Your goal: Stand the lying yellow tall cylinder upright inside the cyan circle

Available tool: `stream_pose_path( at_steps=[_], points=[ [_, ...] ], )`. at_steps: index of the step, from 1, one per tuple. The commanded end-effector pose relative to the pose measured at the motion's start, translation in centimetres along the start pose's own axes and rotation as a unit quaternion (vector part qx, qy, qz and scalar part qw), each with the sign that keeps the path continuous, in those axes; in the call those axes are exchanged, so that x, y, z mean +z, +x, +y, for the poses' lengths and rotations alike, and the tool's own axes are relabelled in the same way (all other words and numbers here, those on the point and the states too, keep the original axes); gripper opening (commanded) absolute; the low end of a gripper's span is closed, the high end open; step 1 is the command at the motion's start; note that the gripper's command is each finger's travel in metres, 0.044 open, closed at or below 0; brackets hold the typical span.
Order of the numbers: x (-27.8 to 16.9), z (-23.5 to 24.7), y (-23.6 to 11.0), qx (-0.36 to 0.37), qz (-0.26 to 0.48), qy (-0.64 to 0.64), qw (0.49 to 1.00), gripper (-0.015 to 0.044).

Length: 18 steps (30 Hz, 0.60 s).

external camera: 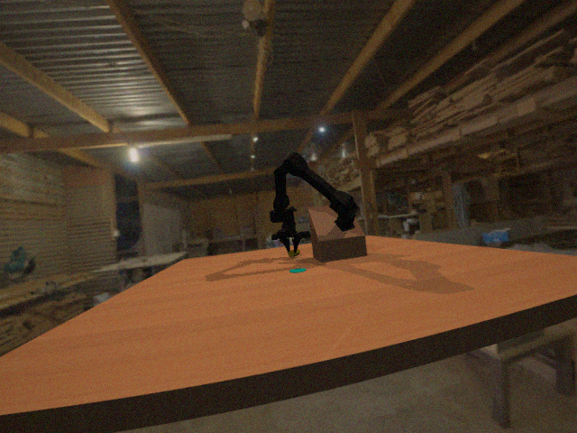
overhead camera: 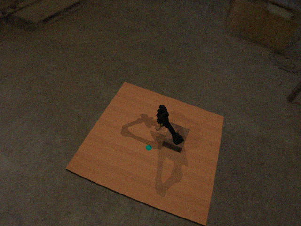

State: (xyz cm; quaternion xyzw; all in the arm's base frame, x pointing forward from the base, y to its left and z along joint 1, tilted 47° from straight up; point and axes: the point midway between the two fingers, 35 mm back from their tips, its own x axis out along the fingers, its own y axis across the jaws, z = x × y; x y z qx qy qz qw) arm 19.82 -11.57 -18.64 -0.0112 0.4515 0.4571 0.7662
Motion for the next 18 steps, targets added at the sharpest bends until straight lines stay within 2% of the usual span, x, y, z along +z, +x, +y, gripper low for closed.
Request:
stream_pose_path(
  at_steps=[1,18],
  points=[
    [0.1,0.0,-0.3,0.000,-0.002,0.002,1.000,0.0105],
    [0.0,-0.5,-5.4,-0.001,0.001,0.003,1.000,0.0105]
  ],
)
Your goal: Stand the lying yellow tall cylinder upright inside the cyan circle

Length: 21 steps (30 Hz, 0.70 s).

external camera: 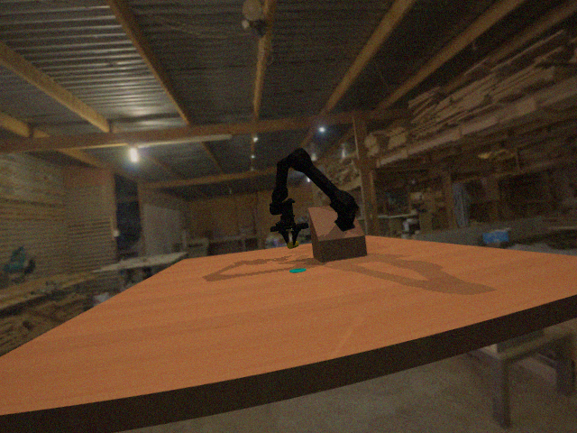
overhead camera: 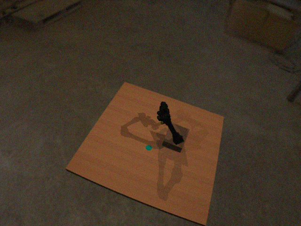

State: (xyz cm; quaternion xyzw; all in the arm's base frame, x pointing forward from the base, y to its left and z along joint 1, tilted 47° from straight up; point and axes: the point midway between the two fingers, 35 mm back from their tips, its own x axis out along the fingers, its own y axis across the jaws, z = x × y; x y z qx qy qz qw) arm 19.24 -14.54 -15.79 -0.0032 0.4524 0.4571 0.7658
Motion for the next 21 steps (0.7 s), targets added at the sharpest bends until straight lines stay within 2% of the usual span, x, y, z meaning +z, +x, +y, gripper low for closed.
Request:
stream_pose_path(
  at_steps=[1,17,21],
  points=[
    [0.0,-0.3,-1.6,-0.005,0.003,-0.004,1.000,0.0105],
    [-0.1,0.2,-6.6,-0.004,0.003,-0.004,1.000,0.0105],
    [0.0,0.3,-6.8,-0.004,0.003,-0.003,1.000,0.0105]
  ],
)
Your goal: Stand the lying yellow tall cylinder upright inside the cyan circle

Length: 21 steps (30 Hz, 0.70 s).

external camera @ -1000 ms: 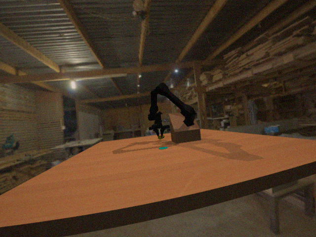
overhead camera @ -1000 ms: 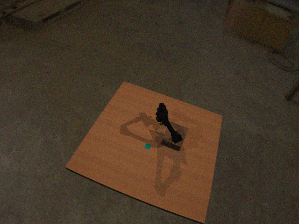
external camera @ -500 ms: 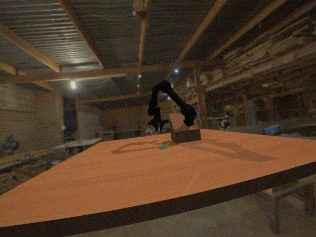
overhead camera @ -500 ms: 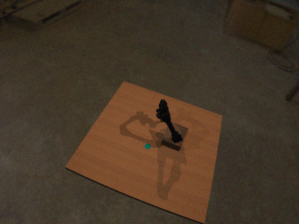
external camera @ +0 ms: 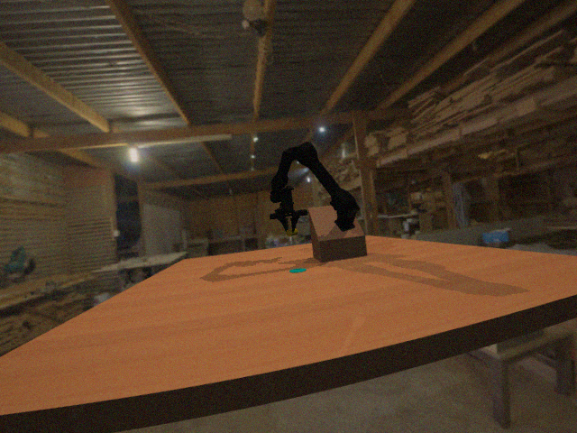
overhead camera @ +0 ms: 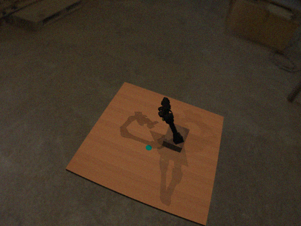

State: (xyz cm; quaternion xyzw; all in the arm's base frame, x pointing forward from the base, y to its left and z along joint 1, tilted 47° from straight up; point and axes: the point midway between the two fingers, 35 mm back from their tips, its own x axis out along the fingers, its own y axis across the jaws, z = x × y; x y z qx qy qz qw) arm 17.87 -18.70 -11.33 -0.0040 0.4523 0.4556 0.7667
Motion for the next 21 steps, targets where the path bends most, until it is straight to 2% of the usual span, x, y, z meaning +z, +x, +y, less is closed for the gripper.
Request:
stream_pose_path(
  at_steps=[1,21],
  points=[
    [0.2,-0.1,-0.7,-0.003,0.004,0.000,1.000,0.0105],
    [6.6,0.6,-2.2,-0.013,0.013,0.134,0.991,0.0105]
  ],
)
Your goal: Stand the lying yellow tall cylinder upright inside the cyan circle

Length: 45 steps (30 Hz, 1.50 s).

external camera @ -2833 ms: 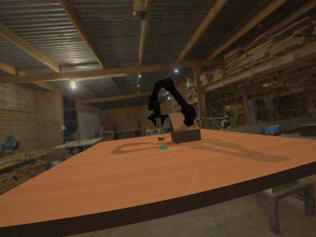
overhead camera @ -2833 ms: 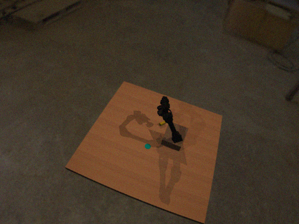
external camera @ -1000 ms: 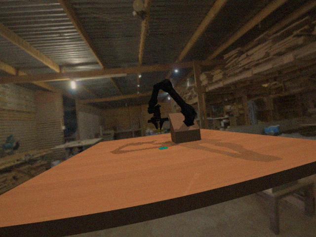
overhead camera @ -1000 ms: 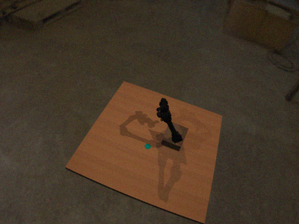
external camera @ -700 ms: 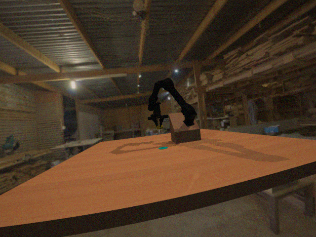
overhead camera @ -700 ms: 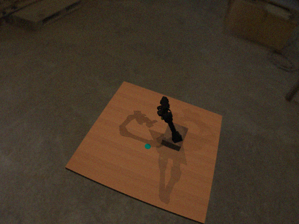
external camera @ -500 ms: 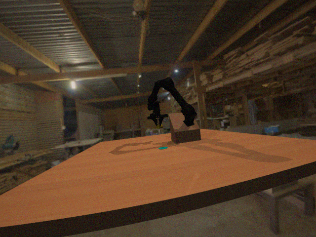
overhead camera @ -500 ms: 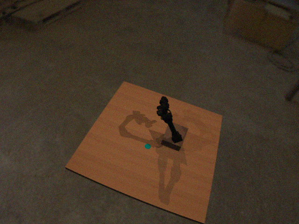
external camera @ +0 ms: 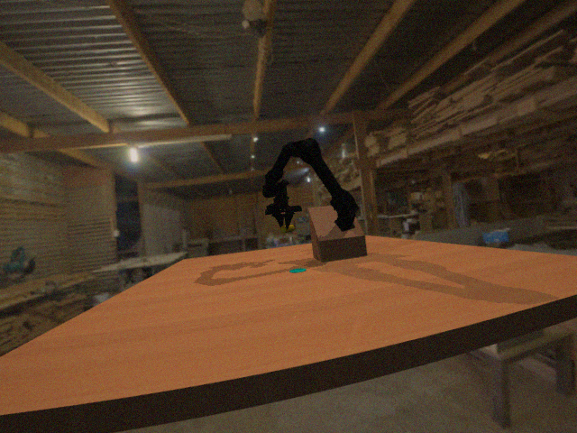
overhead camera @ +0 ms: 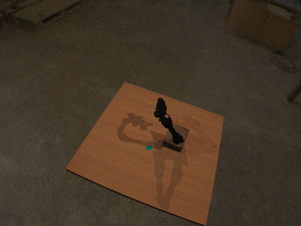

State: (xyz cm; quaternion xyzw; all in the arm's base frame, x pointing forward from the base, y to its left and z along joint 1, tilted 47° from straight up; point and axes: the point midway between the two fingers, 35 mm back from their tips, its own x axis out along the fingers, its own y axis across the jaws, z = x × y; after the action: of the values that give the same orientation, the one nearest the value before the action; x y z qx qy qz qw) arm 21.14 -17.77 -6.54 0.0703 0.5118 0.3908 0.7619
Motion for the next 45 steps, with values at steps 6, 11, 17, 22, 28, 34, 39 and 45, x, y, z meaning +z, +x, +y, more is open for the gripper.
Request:
stream_pose_path(
  at_steps=[6,11,17,22,28,34,39,45],
  points=[
    [2.7,1.5,-0.6,-0.001,0.000,0.061,0.998,0.0105],
    [4.2,2.4,-0.8,-0.003,0.001,0.094,0.996,0.0105],
    [5.8,3.4,-1.1,-0.005,0.001,0.133,0.991,0.0105],
    [7.2,4.4,-1.3,-0.006,0.000,0.166,0.986,0.0105],
    [8.7,5.7,-1.4,-0.006,0.000,0.204,0.979,0.0105],
    [10.1,7.1,-1.6,-0.006,-0.002,0.242,0.970,0.0105],
    [11.3,8.3,-1.6,-0.005,-0.003,0.273,0.962,0.0105],
    [12.5,9.8,-1.7,-0.003,-0.004,0.310,0.951,0.0105]
  ],
)
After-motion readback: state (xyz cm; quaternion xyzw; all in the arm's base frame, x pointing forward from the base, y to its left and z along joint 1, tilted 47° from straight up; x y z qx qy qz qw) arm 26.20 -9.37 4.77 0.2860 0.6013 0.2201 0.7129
